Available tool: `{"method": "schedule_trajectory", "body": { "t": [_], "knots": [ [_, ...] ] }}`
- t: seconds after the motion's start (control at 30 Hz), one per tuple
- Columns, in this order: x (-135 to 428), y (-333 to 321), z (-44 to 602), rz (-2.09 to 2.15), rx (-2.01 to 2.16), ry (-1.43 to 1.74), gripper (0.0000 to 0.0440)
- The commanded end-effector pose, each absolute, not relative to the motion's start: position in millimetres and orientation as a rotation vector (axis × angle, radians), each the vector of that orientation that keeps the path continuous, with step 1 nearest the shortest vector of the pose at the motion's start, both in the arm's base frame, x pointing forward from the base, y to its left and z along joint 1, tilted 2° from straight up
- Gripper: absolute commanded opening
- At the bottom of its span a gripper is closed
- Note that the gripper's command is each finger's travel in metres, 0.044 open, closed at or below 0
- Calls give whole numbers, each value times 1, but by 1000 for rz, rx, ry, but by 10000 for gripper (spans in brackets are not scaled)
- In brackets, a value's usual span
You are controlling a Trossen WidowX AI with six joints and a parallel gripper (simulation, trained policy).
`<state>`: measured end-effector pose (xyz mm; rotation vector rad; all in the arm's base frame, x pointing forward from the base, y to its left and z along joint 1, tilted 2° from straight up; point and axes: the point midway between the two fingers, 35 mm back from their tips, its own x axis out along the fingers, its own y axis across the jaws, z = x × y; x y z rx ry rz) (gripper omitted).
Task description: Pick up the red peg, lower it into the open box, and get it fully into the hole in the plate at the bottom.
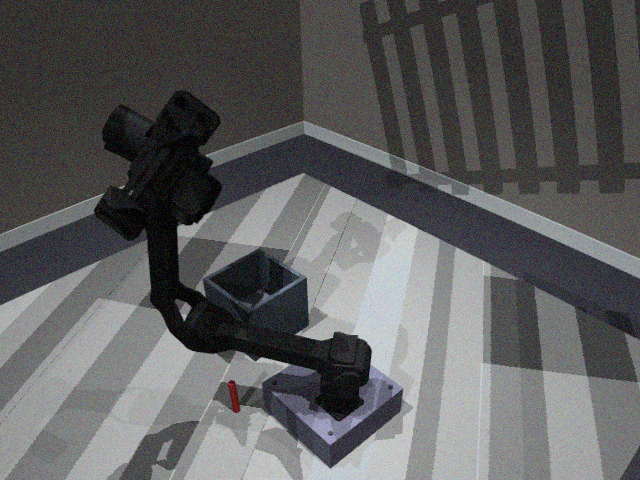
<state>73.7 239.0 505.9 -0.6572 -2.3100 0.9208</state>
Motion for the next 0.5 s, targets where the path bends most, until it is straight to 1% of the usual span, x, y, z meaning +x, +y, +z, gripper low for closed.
{"method": "schedule_trajectory", "body": {
  "t": [0.0, 0.07, 0.47],
  "knots": [
    [68, 237, 508, 900, -643, -2334, 415],
    [52, 231, 514, 852, -601, -2390, 431],
    [-41, 173, 546, 568, -198, -2664, 426]
  ]
}}
